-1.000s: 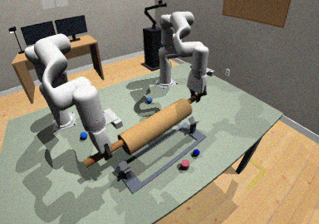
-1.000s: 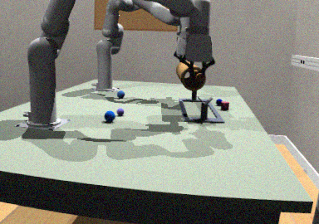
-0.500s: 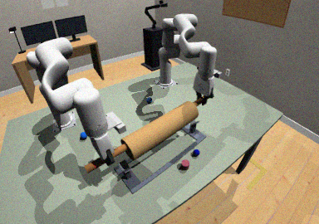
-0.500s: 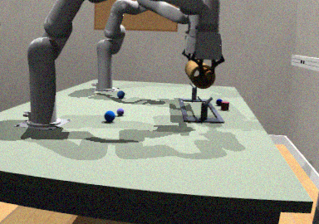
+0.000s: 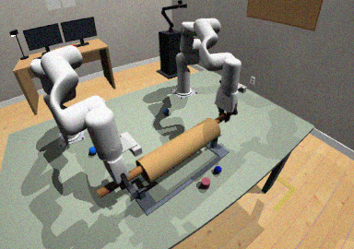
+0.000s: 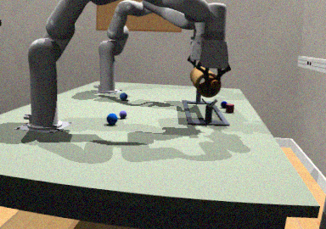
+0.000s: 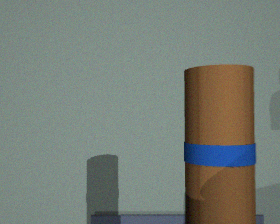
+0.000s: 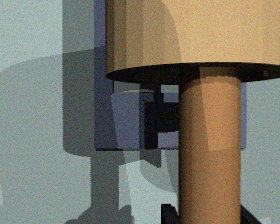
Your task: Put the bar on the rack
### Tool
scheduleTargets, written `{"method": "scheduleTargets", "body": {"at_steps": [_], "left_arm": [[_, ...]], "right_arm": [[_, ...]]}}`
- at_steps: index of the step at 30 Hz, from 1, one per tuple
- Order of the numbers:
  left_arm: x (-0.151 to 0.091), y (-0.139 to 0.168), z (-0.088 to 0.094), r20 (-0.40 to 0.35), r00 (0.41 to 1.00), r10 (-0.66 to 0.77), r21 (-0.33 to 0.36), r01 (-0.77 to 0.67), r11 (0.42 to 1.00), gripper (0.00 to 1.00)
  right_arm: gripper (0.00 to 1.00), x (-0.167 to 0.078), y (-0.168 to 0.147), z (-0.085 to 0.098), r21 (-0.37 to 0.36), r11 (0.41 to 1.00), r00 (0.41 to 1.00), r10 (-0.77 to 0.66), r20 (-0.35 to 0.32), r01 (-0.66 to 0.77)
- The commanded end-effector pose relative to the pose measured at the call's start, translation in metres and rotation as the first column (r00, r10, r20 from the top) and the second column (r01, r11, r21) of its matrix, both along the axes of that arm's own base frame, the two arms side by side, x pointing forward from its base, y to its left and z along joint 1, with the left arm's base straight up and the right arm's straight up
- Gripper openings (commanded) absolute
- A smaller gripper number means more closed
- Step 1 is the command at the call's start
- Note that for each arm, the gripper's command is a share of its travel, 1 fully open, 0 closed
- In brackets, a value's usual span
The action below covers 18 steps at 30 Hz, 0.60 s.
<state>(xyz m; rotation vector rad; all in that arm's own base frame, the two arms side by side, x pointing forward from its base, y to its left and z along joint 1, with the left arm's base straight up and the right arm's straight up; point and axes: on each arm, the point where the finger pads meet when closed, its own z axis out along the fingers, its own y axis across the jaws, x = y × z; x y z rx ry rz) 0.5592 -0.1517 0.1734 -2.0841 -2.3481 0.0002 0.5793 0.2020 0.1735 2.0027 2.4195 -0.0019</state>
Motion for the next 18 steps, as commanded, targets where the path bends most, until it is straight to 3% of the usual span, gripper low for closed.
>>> {"method": "scheduleTargets", "body": {"at_steps": [1,18], "left_arm": [[0.0011,-0.0004,-0.0043,0.005,1.000,0.000,-0.001,0.000,1.000,0.12],[0.0010,-0.0005,-0.0072,0.004,1.000,0.000,-0.001,0.000,1.000,0.12]], "right_arm": [[0.12,0.0012,0.0005,-0.0040,0.002,1.000,1.000,0.000,0.005,0.000],[0.12,0.0011,0.0006,-0.0070,0.002,1.000,1.000,0.000,0.005,0.000]]}}
